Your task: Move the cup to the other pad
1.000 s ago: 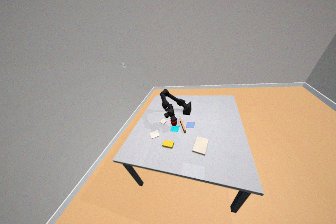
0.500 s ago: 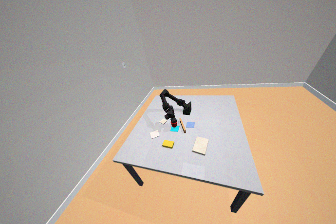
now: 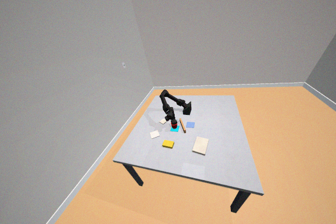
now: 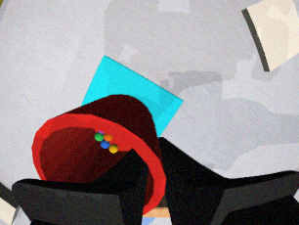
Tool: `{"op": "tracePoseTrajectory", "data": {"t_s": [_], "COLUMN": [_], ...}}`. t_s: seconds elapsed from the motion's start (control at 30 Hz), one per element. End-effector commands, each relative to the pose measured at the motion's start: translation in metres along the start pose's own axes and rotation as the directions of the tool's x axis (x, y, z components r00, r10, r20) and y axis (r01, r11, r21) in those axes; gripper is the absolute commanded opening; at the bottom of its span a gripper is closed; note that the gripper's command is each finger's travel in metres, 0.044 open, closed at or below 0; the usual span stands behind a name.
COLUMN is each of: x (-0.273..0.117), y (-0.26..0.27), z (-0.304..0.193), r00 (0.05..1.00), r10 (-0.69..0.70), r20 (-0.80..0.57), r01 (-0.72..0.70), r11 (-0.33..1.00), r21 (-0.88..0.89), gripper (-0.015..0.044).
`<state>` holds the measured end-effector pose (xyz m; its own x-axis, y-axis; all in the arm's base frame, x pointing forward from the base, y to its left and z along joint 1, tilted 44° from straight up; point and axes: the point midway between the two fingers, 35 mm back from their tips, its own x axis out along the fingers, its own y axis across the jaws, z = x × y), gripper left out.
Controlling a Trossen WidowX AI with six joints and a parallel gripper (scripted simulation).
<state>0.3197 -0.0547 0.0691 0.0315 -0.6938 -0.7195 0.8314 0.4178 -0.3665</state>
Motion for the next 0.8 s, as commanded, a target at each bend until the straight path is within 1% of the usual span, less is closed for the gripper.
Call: {"op": "tracePoseTrajectory", "data": {"t_s": [0.0, 0.3, 0.77], "x": [0.006, 0.019, 0.017], "y": [-0.001, -0.002, -0.002], "z": [-0.001, -0.001, 0.0], "r00": [1.0, 1.0, 1.0], "r10": [-0.004, -0.005, -0.003], "r20": [0.003, 0.004, 0.001], "r01": [0.004, 0.005, 0.003], "r11": [1.0, 1.0, 1.0], "r21": [-0.007, -0.006, 0.0], "gripper": [0.0, 0.0, 0.0]}}
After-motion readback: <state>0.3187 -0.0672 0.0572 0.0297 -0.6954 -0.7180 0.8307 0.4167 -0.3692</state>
